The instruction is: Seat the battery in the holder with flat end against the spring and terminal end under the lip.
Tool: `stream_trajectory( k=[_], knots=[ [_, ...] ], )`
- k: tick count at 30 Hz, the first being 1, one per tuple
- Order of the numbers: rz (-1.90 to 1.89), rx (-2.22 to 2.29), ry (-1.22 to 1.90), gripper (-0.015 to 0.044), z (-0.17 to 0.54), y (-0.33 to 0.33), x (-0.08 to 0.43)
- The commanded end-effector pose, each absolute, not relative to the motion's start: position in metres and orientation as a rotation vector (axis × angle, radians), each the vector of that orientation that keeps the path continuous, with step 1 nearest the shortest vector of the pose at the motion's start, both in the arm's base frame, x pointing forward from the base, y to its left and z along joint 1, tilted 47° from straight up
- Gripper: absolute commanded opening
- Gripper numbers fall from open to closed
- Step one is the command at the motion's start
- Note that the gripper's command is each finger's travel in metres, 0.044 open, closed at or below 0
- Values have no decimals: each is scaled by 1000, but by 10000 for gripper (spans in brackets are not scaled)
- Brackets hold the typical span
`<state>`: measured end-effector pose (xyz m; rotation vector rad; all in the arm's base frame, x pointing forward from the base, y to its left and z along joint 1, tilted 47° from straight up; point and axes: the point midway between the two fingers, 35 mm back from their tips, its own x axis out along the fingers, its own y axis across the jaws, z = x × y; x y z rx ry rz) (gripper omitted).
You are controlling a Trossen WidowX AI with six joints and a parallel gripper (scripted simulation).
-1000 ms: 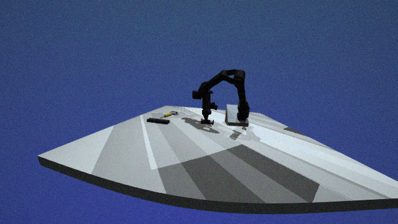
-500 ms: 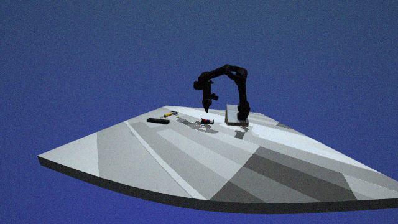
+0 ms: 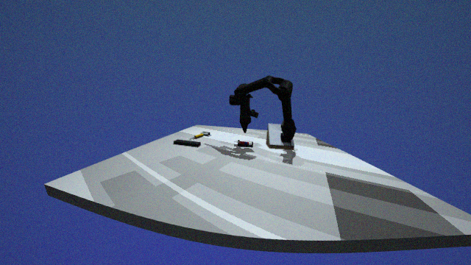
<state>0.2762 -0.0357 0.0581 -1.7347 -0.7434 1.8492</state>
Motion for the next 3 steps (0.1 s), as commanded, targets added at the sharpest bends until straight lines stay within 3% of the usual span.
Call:
stream_trajectory(
  k=[1,3],
  knots=[
    [1853,-1737,-748,440,58,-36,276],
    [1853,-1737,-748,440,58,-36,276]
  ],
)
